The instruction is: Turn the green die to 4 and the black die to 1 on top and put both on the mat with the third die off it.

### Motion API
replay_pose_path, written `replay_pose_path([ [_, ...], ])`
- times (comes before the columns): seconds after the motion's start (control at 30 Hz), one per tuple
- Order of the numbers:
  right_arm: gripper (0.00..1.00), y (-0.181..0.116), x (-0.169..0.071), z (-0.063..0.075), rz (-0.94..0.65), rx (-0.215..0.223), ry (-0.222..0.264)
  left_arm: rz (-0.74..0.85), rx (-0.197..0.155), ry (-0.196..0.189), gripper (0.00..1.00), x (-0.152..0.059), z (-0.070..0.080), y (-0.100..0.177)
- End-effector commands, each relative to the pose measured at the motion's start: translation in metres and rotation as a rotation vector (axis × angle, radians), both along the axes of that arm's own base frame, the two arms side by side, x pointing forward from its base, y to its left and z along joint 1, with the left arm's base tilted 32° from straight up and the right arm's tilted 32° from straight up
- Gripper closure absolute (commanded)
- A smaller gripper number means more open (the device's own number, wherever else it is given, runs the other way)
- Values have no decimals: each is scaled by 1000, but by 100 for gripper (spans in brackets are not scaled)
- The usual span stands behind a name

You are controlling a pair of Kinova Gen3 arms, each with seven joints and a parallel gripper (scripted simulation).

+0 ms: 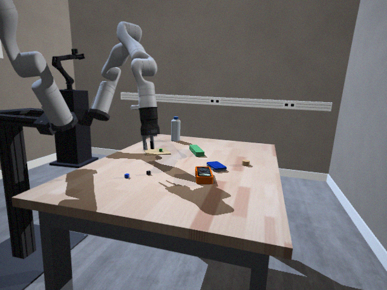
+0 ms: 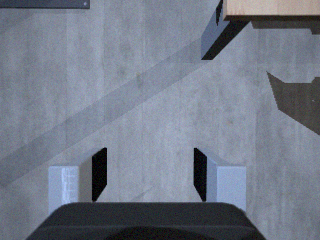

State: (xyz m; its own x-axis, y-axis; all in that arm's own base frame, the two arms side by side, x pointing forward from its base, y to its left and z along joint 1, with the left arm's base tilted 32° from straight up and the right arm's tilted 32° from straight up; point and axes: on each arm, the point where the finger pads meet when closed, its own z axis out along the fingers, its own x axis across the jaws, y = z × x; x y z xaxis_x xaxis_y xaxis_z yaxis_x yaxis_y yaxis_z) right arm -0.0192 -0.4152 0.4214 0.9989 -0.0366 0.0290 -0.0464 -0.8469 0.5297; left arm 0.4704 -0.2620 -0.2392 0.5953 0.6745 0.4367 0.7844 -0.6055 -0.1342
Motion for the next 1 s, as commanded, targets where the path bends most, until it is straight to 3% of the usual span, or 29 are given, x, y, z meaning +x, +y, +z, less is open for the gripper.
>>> replay_pose_path([
  [0.0,0,0,0,1,0,-2,0,16,26,24,36,2,1,-3],
  [0.47,0,0,0,1,0,-2,0,61,86,95,36,7,2,-8],
  [0.97,0,0,0,1,0,-2,0,78,112,119,36,7,5,-8],
])
